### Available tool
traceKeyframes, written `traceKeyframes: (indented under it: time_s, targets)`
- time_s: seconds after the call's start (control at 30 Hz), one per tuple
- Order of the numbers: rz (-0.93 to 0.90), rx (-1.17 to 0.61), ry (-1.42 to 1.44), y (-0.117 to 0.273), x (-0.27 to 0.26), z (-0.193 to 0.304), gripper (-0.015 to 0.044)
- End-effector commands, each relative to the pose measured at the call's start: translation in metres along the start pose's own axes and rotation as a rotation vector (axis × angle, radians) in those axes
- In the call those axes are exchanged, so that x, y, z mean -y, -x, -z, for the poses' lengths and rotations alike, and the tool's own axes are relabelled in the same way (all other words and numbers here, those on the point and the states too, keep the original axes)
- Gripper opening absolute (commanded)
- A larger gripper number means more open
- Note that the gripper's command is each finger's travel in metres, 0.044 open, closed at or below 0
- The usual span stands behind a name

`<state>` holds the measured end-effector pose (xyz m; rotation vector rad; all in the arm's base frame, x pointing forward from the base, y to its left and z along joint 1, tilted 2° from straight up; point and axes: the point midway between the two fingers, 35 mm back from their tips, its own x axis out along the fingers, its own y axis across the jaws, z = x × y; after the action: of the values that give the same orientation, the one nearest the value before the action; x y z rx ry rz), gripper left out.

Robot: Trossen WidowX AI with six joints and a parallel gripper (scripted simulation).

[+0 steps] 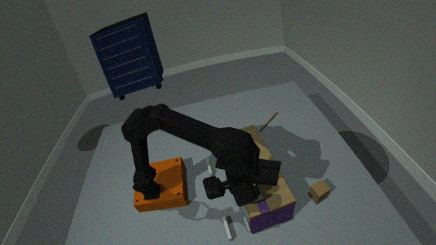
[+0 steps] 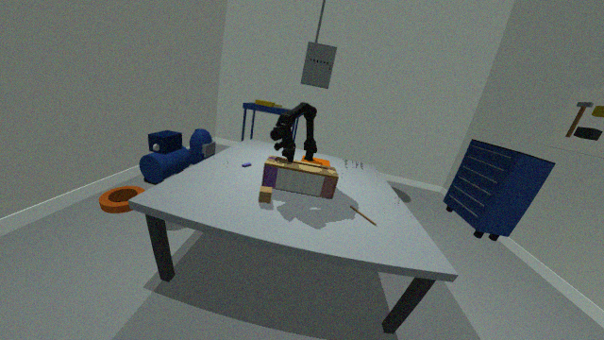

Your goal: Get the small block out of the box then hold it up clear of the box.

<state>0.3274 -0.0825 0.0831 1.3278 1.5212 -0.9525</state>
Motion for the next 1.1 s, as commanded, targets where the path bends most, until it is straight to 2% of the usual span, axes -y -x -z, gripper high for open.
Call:
traceKeyframes:
  time_s: [0.0,0.37,0.5,1.07]
  targets:
    - [0.004,0.003,-0.006,-0.008,0.002,-0.003,0.0400]
    - [0.005,0.003,-0.006,-0.024,0.003,-0.008,0.0400]
    - [0.001,0.000,-0.001,-0.019,0.001,-0.005,0.0400]
    - [0.002,-0.005,-0.002,-0.035,0.001,0.037,0.0400]
